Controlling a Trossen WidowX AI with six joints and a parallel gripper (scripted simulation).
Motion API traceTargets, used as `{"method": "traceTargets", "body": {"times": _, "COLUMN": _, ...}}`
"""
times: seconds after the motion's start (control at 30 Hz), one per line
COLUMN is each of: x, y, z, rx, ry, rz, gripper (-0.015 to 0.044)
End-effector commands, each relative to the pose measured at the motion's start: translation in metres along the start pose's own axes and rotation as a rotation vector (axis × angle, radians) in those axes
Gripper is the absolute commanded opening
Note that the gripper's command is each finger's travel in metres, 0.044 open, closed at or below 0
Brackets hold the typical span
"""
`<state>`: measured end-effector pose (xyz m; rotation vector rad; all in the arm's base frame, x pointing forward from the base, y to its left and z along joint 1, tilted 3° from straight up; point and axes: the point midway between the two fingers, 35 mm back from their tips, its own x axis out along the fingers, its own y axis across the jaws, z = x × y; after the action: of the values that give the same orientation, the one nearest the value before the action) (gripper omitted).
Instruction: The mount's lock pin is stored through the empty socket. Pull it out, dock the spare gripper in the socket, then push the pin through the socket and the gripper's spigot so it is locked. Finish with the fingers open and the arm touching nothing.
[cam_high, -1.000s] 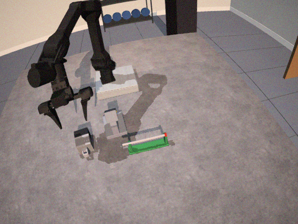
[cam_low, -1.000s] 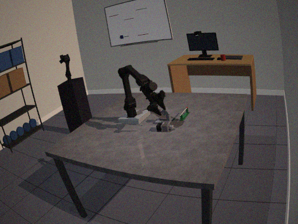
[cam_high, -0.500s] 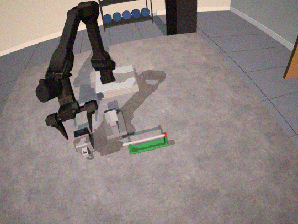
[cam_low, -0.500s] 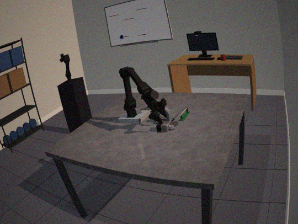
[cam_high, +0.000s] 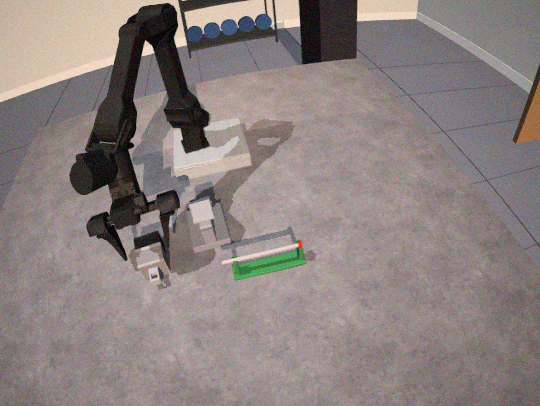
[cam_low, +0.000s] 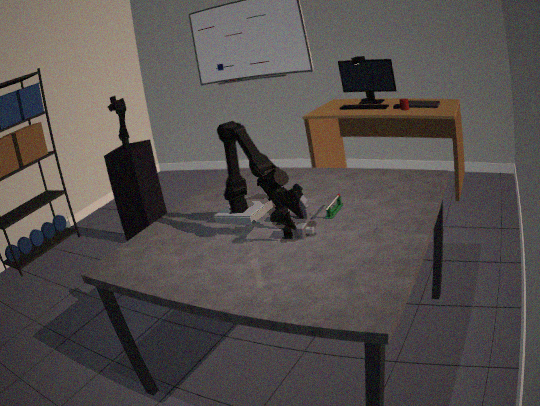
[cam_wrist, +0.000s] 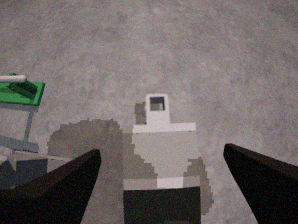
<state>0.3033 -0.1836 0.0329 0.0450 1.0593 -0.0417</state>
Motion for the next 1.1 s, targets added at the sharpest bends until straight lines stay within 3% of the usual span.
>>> {"method": "traceTargets", "body": {"times": 0.0, "x": 0.009, "y": 0.001, "z": -0.005, "rx": -0.003, "ry": 0.005, "rz": 0.006, "gripper": 0.044}}
{"method": "traceTargets", "body": {"times": 0.9, "x": 0.039, "y": 0.002, "z": -0.024, "rx": -0.002, "ry": 0.005, "rz": 0.006, "gripper": 0.044}}
{"method": "traceTargets", "body": {"times": 1.07, "x": 0.039, "y": 0.002, "z": -0.024, "rx": -0.002, "ry": 0.005, "rz": 0.006, "gripper": 0.0309}}
